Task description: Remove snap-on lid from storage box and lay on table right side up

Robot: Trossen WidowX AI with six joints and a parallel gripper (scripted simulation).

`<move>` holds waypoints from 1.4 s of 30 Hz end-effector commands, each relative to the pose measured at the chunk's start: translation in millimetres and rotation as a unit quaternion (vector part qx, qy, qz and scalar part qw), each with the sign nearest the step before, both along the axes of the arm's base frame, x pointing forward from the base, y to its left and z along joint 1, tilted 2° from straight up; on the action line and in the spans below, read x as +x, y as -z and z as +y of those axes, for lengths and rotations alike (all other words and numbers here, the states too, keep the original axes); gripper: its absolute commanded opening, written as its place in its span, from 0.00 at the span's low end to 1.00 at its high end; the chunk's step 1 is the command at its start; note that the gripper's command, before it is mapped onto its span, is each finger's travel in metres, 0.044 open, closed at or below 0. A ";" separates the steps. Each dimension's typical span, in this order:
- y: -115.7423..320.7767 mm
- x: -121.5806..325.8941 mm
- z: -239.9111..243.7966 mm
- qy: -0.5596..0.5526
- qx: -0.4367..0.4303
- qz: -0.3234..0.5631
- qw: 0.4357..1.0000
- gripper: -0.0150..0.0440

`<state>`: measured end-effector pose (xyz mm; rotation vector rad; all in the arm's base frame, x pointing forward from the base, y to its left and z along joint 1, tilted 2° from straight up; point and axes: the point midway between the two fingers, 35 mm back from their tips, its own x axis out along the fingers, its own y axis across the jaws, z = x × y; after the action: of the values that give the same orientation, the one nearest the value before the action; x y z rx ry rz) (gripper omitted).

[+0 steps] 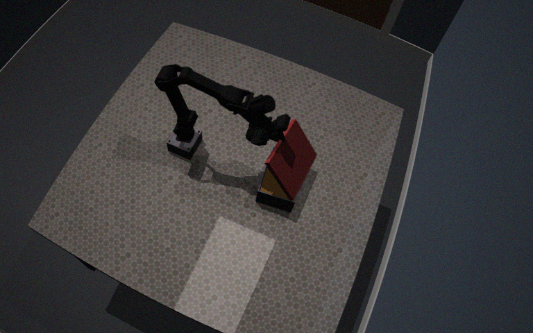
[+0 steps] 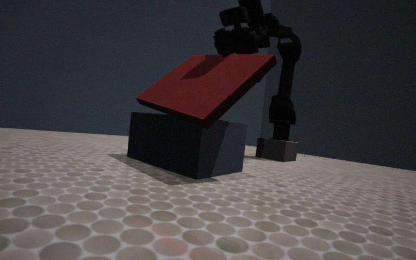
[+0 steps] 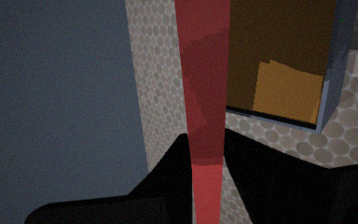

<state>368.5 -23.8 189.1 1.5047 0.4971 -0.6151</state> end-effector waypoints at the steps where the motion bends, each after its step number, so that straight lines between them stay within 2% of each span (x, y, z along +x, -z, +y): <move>1: -3.3 -0.5 7.8 0.003 0.000 -0.006 1.000 0.25; 42: -2.0 0.0 90.0 0.003 0.004 -0.006 1.000 0.25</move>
<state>366.1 60.1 188.7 1.5135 0.4981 -0.6095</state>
